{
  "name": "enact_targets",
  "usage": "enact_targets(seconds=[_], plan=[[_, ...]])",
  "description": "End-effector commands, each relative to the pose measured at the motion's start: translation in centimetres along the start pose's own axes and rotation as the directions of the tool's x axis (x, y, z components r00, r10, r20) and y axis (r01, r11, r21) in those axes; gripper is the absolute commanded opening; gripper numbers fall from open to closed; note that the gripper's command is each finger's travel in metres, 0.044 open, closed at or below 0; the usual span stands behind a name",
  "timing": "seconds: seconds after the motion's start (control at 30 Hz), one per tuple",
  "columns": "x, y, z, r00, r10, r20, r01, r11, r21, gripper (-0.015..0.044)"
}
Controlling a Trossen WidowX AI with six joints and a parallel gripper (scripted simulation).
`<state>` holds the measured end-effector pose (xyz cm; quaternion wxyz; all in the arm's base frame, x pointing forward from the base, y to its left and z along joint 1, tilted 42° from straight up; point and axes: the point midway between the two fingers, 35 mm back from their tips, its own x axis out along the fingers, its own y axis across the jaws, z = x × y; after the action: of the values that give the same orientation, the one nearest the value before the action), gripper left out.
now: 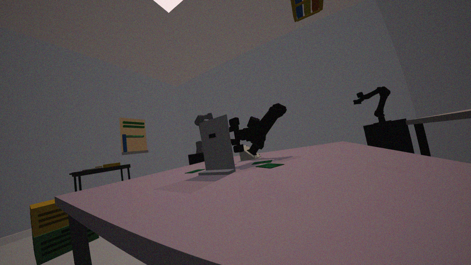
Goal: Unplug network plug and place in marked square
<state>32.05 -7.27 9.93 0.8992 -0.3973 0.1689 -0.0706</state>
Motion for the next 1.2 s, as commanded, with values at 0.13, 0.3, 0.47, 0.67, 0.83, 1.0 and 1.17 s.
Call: enact_targets(seconds=[0.13, 0.3, 0.47, 0.67, 0.83, 1.0, 1.17], plan=[[1.2, -0.3, 0.5, 1.000, -0.006, 0.004, 0.006, 1.000, 0.004, 0.0156], [1.8, -0.3, 0.7, 1.000, -0.007, 0.004, 0.007, 1.000, 0.004, 0.0156], [2.4, -0.4, 0.9, 1.000, -0.008, 0.004, 0.008, 1.000, 0.004, 0.0156], [3.2, -0.4, 1.1, 1.000, -0.010, 0.005, 0.010, 1.000, 0.004, 0.0156], [3.9, -0.4, 1.3, 1.000, -0.011, 0.005, 0.011, 1.000, 0.004, 0.0156], [4.5, -0.4, 1.4, 1.000, -0.012, 0.006, 0.012, 1.000, 0.004, 0.0156], [5.2, -0.3, 1.6, 1.000, -0.013, 0.006, 0.013, 1.000, 0.004, 0.0156]])
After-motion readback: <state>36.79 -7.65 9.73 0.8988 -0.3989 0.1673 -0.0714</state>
